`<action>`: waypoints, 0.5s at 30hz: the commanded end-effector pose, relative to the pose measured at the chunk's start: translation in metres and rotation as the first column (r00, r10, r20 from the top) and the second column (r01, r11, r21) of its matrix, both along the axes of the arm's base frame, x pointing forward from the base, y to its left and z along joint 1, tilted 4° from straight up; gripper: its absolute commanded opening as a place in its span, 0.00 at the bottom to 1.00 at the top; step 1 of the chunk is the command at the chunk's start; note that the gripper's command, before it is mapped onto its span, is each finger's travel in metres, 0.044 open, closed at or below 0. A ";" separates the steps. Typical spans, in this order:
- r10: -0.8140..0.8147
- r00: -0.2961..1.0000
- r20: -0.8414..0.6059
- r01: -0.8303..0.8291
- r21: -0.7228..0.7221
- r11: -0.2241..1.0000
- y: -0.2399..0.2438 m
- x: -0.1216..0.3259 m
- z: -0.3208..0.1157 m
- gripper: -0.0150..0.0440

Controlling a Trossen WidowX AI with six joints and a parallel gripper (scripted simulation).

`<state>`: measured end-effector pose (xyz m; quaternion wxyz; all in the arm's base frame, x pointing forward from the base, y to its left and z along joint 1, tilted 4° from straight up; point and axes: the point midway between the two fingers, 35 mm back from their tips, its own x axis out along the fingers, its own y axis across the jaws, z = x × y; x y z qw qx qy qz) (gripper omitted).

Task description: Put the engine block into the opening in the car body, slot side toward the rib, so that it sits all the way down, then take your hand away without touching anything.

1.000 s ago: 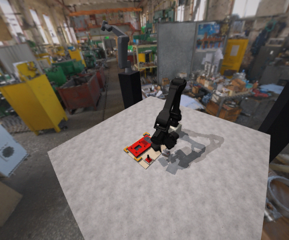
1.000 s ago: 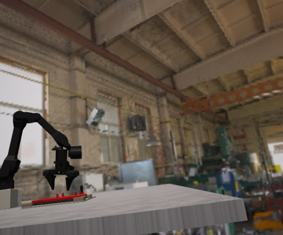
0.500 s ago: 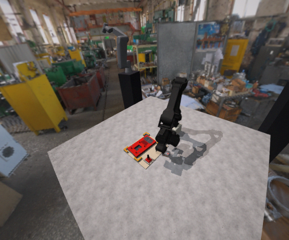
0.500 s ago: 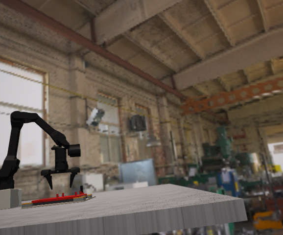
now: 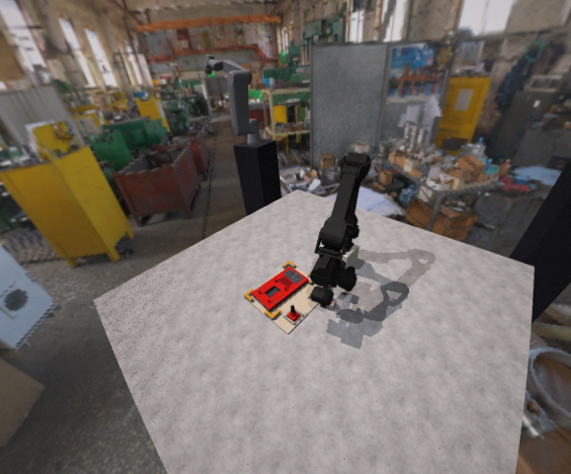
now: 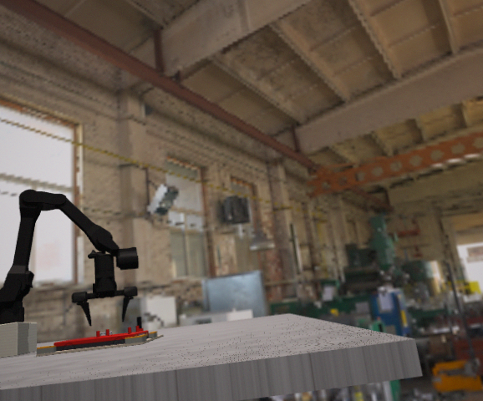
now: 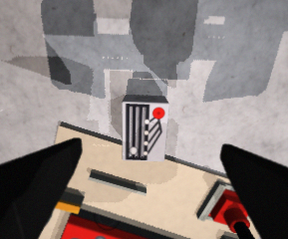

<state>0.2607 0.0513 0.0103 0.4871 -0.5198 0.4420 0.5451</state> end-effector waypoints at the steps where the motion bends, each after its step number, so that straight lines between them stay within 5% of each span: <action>1: 0.004 1.000 -0.011 -0.005 -0.007 1.000 -0.001 -0.004 -0.007 1.00; 15: 0.004 1.000 -0.011 -0.005 -0.007 1.000 0.000 -0.003 -0.027 1.00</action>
